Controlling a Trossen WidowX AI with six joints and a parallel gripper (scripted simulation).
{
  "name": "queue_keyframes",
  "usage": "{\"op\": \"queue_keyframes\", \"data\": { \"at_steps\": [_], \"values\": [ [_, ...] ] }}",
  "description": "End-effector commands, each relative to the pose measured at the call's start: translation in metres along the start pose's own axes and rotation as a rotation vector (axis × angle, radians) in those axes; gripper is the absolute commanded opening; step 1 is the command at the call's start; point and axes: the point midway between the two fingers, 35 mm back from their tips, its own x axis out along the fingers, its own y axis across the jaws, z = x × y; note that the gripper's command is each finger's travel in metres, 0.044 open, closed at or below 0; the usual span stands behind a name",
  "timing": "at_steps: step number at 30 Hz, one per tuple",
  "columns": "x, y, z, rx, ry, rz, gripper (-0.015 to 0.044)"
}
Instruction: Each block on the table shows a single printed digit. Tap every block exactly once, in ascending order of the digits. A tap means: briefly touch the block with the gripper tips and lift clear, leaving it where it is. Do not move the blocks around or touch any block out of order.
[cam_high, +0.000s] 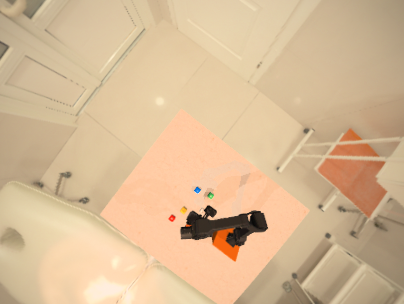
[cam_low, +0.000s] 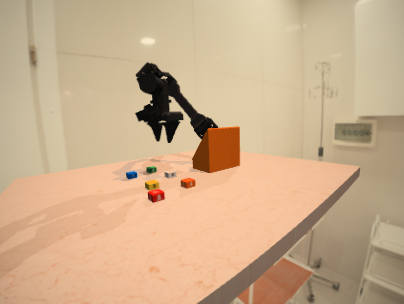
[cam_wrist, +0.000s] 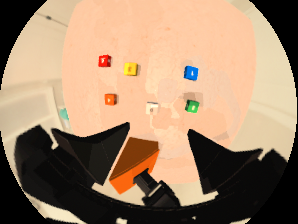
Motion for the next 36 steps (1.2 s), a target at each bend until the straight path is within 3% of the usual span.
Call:
{"op": "queue_keyframes", "data": {
  "at_steps": [1,19,30,36],
  "values": [
    [0.001,0.008,-0.003,0.025,0.001,0.005,0.04],
    [0.0,0.01,-0.003,0.025,0.001,0.005,0.04],
    [-0.003,0.148,0.004,0.026,-0.001,0.014,0.04],
    [-0.002,0.157,0.002,0.027,-0.001,0.013,0.04]
  ]
}}
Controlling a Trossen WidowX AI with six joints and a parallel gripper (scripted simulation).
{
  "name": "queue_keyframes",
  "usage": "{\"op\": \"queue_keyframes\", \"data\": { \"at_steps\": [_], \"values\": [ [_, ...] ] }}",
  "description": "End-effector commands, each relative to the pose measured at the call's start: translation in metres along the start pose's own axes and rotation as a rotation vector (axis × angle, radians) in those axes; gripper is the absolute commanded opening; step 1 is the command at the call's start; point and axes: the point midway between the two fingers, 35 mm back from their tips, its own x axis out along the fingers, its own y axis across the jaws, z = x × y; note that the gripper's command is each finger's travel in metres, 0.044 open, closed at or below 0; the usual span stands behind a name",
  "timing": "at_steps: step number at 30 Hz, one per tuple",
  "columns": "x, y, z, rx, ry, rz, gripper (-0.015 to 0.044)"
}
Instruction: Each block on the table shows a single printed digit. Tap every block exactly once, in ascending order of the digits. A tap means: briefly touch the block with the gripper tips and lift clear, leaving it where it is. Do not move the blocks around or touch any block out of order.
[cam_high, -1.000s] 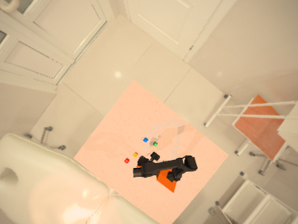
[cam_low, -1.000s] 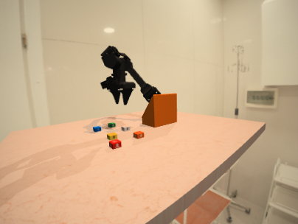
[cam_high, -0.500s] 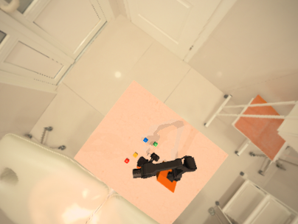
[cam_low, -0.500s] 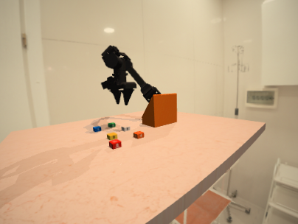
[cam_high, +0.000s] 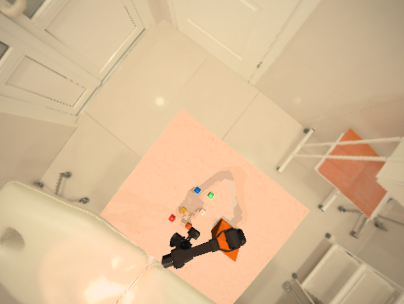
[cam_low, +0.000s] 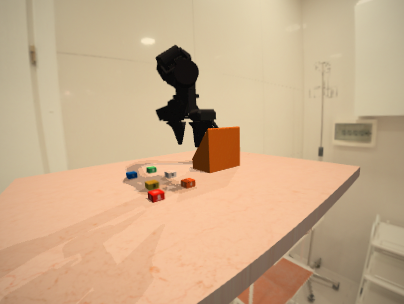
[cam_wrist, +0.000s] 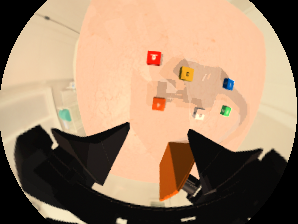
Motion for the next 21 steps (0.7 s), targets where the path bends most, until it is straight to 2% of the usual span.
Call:
{"op": "queue_keyframes", "data": {
  "at_steps": [1,21],
  "values": [
    [-0.0028,0.0077,0.0032,0.022,-0.003,0.019,0.04],
    [-0.0041,0.0095,0.01,0.022,-0.003,0.019,0.04]
  ]
}}
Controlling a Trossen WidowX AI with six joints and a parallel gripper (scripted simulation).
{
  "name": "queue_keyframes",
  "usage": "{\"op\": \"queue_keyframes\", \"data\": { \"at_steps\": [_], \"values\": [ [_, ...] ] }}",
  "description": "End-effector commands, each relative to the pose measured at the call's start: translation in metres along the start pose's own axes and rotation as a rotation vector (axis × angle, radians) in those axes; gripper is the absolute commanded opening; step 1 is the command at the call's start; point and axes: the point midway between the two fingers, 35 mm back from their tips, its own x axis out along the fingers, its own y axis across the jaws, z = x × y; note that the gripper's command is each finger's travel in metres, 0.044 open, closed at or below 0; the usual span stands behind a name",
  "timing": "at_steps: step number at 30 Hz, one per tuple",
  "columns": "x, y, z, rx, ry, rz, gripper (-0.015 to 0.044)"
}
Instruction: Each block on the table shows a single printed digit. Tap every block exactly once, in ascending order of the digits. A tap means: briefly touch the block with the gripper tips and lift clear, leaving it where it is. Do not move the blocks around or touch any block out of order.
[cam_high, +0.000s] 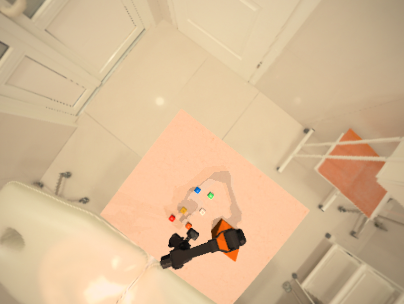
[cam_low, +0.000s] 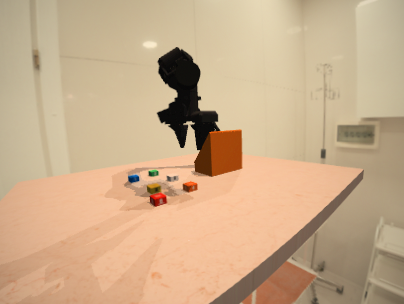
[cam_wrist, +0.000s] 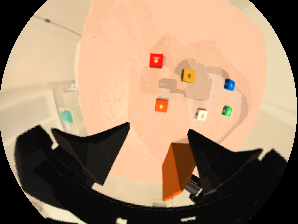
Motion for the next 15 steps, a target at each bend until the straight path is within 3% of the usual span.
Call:
{"op": "queue_keyframes", "data": {
  "at_steps": [1,11,15],
  "values": [
    [-0.004,0.005,0.015,0.006,0.001,0.009,0.04],
    [-0.004,0.015,0.112,0.01,-0.003,0.009,0.04],
    [-0.002,0.014,0.125,0.011,-0.003,0.007,0.04]
  ]
}}
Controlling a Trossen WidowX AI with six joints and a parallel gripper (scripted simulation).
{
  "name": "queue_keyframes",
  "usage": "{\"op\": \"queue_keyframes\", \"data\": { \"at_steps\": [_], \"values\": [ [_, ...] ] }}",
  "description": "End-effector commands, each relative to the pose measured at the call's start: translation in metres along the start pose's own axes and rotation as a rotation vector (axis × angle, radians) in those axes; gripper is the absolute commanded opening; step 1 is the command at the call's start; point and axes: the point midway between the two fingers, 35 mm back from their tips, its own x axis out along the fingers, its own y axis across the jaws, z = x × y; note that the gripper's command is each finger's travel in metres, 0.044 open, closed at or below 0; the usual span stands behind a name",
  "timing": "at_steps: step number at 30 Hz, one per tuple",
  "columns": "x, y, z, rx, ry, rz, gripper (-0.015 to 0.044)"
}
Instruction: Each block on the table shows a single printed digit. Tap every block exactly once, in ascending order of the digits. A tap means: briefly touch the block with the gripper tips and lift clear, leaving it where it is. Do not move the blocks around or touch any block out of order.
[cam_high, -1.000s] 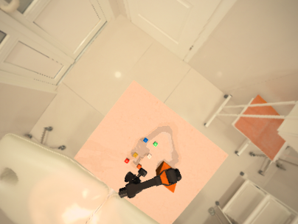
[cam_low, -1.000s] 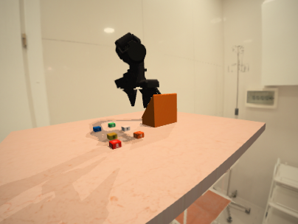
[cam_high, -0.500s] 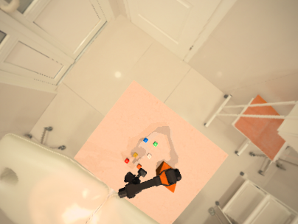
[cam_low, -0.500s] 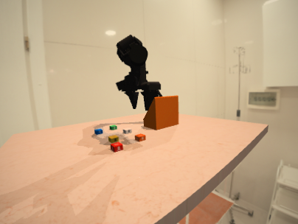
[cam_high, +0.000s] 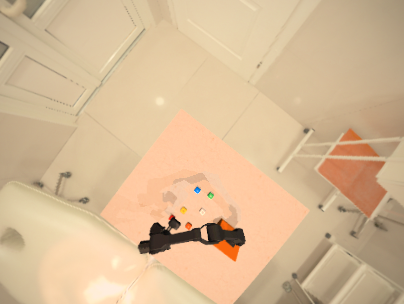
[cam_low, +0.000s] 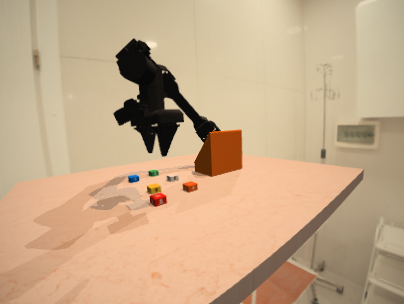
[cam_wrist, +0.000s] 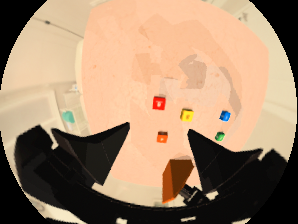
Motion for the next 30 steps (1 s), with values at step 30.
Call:
{"op": "queue_keyframes", "data": {
  "at_steps": [30],
  "values": [
    [0.0,-0.077,-0.015,-0.011,-0.007,-0.008,0.04]
  ]
}}
